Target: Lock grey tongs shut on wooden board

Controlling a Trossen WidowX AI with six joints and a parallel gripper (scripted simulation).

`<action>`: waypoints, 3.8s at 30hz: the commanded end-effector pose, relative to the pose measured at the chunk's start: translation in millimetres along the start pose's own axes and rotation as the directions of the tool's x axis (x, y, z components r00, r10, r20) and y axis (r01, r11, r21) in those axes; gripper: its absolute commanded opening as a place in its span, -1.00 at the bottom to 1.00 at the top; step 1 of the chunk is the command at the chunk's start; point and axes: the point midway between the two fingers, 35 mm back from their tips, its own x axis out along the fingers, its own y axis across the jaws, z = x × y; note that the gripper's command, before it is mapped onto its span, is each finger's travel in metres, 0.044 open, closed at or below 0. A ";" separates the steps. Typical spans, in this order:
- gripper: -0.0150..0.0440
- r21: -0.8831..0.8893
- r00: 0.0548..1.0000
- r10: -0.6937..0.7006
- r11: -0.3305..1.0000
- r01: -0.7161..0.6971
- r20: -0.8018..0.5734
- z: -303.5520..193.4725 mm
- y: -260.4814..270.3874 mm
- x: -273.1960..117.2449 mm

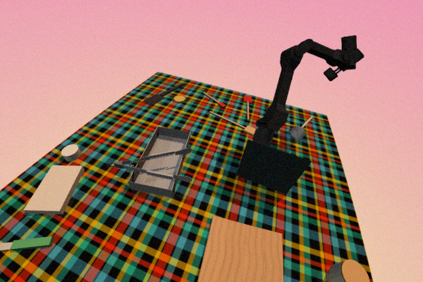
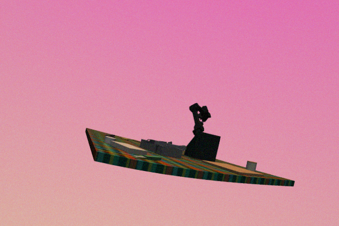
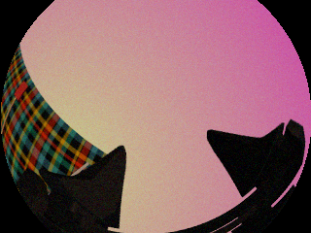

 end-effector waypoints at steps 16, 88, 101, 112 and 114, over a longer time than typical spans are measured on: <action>1.00 0.263 0.982 0.153 0.948 -0.177 0.109 34.4 90.4 79.5; 1.00 0.144 -0.108 0.983 -0.086 -0.986 -0.150 404.2 766.7 -367.3; 1.00 -0.191 0.062 0.883 -0.032 -0.981 -0.466 311.0 791.5 -554.5; 1.00 -0.657 0.424 0.800 0.051 -0.753 -0.424 198.0 767.1 -672.4; 1.00 -0.682 0.445 0.797 0.058 -0.729 -0.408 191.5 764.9 -677.5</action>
